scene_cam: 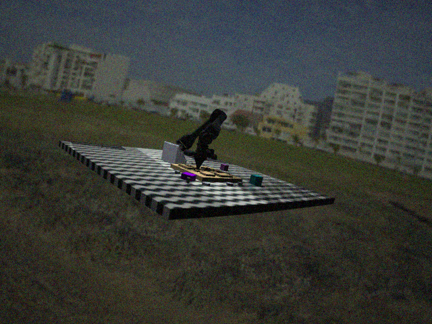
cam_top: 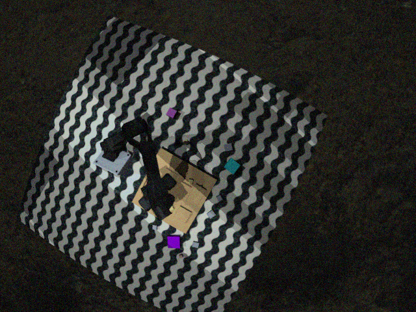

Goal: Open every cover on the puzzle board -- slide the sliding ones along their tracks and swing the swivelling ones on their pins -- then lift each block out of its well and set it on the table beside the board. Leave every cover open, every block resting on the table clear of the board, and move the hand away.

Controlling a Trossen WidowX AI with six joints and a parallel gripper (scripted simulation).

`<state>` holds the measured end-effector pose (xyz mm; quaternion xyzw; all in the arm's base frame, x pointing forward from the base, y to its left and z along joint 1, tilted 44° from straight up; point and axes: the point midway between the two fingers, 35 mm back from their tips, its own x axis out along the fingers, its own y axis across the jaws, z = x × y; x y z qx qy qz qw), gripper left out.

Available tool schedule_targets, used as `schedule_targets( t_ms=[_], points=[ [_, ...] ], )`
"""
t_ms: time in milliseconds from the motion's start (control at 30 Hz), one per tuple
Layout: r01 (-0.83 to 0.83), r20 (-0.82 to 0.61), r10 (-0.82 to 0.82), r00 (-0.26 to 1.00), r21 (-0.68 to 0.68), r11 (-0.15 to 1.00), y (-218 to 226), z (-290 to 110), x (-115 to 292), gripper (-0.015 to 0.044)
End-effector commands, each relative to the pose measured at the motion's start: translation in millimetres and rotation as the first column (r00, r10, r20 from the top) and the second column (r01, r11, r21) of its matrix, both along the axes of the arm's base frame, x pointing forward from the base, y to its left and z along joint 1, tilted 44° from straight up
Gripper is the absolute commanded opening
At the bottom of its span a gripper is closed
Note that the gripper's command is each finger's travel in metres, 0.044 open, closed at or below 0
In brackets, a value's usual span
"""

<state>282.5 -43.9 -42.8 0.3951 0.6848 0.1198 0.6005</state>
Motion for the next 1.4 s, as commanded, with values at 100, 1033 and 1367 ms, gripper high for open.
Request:
schedule_targets(
  t_ms=[100,1033,1367],
  points=[
    [-0.006,-0.006,0.006,1.0,0.0,1.0,1,-1,-3,0.0],
    [0.001,-0.008,-0.001,1.0,0.0,1.0,-4,7,2,0.0],
    [0.004,-0.015,-0.004,1.0,0.001,1.0,-23,27,3,0.0144]
  ],
)
